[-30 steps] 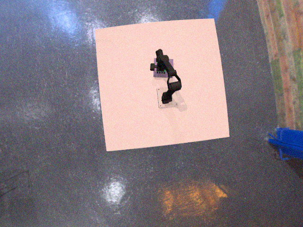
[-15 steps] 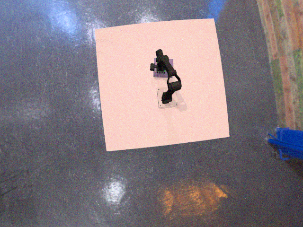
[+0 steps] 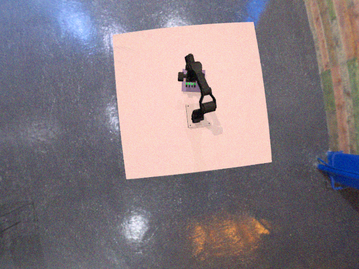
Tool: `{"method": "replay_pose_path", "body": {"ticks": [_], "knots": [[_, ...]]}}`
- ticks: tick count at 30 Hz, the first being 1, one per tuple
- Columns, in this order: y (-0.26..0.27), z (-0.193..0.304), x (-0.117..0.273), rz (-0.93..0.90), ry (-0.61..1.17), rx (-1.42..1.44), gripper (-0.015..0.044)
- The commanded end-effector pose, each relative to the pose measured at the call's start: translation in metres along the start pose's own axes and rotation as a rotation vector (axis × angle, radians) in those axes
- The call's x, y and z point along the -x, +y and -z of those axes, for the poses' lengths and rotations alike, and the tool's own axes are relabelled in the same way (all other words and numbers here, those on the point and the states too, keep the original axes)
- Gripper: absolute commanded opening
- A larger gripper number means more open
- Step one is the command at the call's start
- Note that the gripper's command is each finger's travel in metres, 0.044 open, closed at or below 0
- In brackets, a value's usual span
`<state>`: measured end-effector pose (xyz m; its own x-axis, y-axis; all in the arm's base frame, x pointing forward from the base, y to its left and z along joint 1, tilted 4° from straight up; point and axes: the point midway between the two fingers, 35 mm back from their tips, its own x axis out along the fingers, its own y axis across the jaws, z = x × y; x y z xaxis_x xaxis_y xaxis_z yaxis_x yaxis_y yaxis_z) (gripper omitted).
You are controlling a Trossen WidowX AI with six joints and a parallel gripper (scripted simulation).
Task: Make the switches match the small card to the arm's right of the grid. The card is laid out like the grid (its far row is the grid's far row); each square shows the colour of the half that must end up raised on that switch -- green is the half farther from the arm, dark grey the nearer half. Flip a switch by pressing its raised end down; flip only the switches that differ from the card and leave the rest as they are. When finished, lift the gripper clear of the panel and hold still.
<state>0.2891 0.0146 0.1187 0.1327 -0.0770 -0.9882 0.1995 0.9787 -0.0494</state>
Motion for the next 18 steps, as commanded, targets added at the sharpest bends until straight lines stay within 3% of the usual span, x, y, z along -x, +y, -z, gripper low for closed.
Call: {"method": "replay_pose_path", "body": {"ticks": [1,5,8,11,18], "knots": [[-0.017,0.002,0.001,0.007,0.009,0.0,0.0],[-0.045,0.003,0.002,0.009,0.008,0.0,0.0],[-0.045,0.002,-0.001,0.009,0.01,0.0,0.0],[-0.045,0.002,-0.031,0.009,0.032,0.0,0.0],[-0.045,0.002,-0.035,0.009,0.034,0.0,0.0]]}}
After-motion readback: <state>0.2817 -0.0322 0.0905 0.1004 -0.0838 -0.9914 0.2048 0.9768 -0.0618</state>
